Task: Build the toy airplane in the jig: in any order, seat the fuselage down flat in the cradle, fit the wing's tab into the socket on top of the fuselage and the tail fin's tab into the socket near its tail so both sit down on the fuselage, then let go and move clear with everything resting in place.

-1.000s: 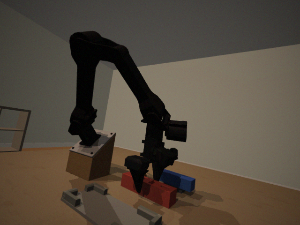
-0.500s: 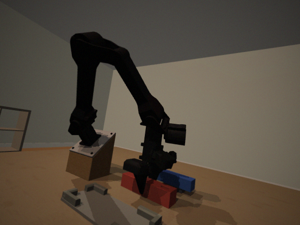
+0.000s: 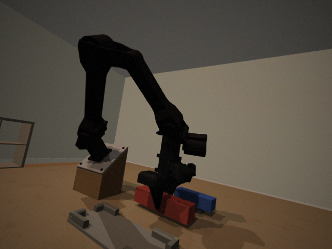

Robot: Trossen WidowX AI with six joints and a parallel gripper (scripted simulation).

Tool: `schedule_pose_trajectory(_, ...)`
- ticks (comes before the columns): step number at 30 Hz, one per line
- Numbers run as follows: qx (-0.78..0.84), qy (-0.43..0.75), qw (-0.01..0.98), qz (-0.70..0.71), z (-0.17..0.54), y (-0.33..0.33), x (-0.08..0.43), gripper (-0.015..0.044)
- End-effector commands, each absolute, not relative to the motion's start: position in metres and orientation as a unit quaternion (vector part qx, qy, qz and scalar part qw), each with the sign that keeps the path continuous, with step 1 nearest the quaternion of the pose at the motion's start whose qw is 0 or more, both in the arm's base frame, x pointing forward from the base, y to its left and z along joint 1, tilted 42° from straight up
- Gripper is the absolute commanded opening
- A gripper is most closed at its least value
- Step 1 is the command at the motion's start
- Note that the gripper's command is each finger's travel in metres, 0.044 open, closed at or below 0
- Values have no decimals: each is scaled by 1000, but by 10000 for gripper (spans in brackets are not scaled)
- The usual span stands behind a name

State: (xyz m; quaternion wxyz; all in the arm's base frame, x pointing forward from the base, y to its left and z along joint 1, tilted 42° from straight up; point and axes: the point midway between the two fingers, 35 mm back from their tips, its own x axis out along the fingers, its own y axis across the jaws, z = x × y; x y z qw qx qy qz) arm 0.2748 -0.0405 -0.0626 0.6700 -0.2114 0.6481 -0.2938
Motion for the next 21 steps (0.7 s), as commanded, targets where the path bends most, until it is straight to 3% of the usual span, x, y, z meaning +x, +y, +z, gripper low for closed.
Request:
schedule_pose_trajectory(1,-206,644,676,-293,-53,-30,281,0)
schedule_pose_trajectory(21,-204,645,677,-291,-9,12,283,0)
